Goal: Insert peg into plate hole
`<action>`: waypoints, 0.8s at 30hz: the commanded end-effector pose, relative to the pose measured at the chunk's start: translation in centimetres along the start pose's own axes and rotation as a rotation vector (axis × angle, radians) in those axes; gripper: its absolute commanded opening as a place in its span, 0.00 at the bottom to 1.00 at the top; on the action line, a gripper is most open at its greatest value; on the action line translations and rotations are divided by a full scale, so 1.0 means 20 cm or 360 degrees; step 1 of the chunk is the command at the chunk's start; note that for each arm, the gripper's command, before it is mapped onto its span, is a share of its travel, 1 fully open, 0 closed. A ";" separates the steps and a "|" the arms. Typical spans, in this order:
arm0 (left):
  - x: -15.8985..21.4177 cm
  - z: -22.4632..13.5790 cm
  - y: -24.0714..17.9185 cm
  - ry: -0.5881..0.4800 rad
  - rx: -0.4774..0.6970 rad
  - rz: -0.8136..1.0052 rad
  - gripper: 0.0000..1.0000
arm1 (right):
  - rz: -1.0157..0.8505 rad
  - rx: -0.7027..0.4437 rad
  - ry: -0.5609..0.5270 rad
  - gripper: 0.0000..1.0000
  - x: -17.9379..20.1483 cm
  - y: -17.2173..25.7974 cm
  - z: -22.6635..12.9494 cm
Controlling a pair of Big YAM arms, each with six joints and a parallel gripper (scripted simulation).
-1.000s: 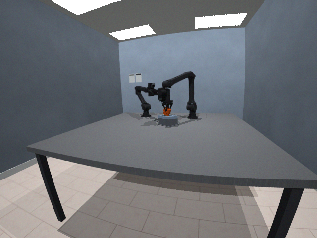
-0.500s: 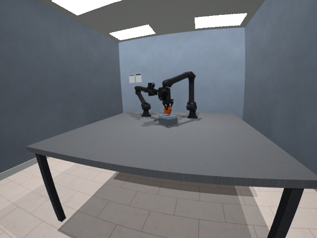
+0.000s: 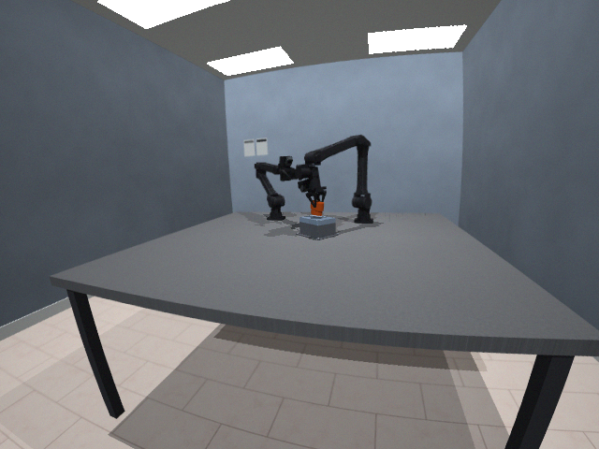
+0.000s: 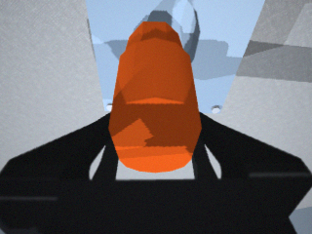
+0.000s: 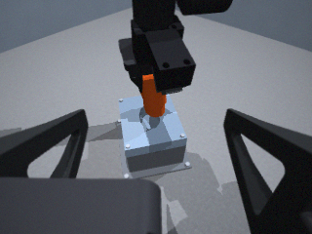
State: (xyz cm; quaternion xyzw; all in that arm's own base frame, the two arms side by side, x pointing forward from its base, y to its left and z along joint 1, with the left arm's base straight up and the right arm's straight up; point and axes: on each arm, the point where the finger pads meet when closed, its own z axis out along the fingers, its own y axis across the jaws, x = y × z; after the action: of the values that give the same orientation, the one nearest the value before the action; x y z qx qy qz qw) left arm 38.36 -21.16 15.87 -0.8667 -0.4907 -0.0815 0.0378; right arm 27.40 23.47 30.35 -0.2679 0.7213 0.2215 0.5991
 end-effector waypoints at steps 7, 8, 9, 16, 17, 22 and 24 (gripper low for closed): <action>-0.04 -0.13 0.03 0.0204 -0.0192 0.0043 0.40 | 0.0005 0.0014 -0.0062 1.00 -0.11 -0.01 0.00; -0.04 -0.13 0.03 0.0204 -0.0192 0.0043 0.40 | 0.0005 0.0014 -0.0062 1.00 -0.11 -0.01 0.00; -0.04 -0.13 0.03 0.0204 -0.0192 0.0043 0.40 | 0.0005 0.0014 -0.0062 1.00 -0.11 -0.01 0.00; -0.02 -0.11 0.02 0.0200 -0.0181 -0.0008 0.40 | 0.0005 0.0014 -0.0062 1.00 -0.11 -0.01 0.00; -0.02 -0.11 0.02 0.0200 -0.0181 -0.0008 0.40 | 0.0005 0.0014 -0.0062 1.00 -0.11 -0.01 0.00; -0.01 -0.03 -0.04 0.0203 -0.0134 0.0005 0.40 | 0.0005 0.0014 -0.0062 1.00 -0.11 -0.01 0.00; -0.03 -0.08 0.00 0.0199 -0.0178 0.0009 0.40 | 0.0005 0.0014 -0.0062 1.00 -0.11 -0.01 0.00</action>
State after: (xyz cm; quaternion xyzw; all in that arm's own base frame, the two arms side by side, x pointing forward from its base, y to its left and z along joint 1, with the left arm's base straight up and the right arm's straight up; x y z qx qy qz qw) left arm 36.71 -21.12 14.61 -0.8691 -0.4697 -0.1430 0.0606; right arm 27.40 23.47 30.34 -0.2679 0.7213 0.2215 0.5990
